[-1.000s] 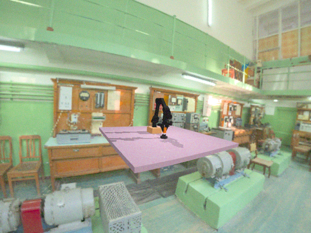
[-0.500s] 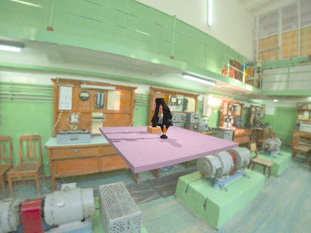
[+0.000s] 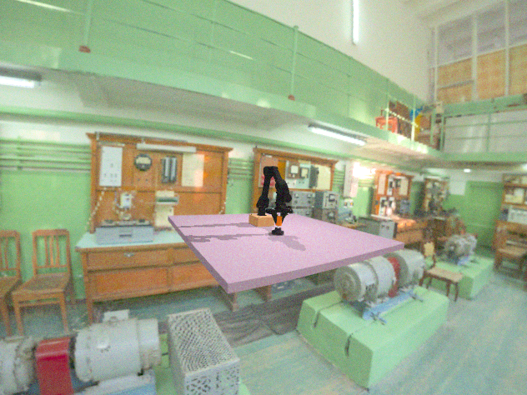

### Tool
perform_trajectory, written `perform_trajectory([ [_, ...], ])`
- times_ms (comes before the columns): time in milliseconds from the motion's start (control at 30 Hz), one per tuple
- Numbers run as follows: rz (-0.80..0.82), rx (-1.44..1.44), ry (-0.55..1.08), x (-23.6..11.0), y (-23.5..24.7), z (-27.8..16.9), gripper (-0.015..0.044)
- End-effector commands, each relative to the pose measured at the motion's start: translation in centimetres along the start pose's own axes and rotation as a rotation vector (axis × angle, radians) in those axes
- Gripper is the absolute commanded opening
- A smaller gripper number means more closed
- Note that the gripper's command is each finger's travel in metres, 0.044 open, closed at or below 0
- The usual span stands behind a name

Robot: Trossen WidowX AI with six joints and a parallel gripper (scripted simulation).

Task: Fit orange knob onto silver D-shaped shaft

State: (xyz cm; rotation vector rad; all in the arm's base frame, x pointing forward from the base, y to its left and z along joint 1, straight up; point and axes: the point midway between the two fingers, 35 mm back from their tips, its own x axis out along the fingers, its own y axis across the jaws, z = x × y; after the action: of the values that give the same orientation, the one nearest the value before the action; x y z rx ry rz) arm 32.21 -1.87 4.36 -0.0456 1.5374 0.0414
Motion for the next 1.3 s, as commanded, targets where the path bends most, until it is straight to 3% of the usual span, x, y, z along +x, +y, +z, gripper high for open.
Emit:
perform_trajectory([
  [0,0.0,0.004,-0.002,-0.38,-0.02,-0.03,0.0],
  [300,0.001,0.213,-0.001,-0.17,0.03,-0.22,0.0],
  [1267,0.001,0.213,-0.001,0.1,0.01,-0.17,0.0],
])
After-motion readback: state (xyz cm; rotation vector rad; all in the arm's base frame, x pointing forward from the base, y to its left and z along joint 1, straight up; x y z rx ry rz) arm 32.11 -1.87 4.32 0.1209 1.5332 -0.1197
